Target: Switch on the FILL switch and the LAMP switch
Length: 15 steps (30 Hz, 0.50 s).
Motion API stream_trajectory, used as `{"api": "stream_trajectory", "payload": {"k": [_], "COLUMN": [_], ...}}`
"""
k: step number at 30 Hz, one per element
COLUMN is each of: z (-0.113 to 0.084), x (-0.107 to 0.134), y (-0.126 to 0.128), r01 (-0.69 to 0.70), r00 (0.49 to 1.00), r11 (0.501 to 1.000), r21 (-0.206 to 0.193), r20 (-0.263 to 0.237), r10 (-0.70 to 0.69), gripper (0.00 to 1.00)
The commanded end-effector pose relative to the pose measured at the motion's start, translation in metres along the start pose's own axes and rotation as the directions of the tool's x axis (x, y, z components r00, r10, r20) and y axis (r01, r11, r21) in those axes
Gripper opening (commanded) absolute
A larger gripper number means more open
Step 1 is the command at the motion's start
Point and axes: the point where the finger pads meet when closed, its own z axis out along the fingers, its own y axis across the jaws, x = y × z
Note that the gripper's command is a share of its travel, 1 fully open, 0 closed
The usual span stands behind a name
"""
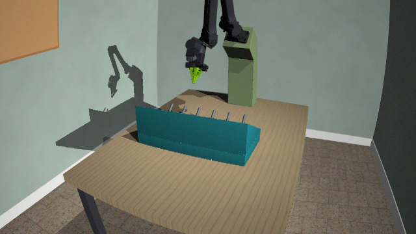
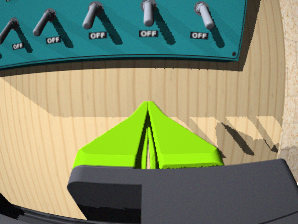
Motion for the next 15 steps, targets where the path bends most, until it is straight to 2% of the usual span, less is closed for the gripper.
{"api": "stream_trajectory", "payload": {"k": [1,5,6,9,15], "z": [0.001,0.004,-0.001,0.007,0.017], "x": [-0.005,-0.004,-0.003,-0.004,-0.004], "y": [0.000,0.001,-0.003,0.002,0.002], "r01": [-0.007,-0.006,-0.010,-0.005,-0.005], "r00": [1.000,1.000,1.000,1.000,1.000], "r11": [1.000,1.000,1.000,1.000,1.000], "r21": [0.002,-0.004,0.013,-0.004,-0.004], "r20": [0.014,0.013,0.013,0.015,0.015], "r10": [0.007,0.006,0.010,0.005,0.005], "gripper": [0.00,0.00,0.00,0.00,0.00]}}
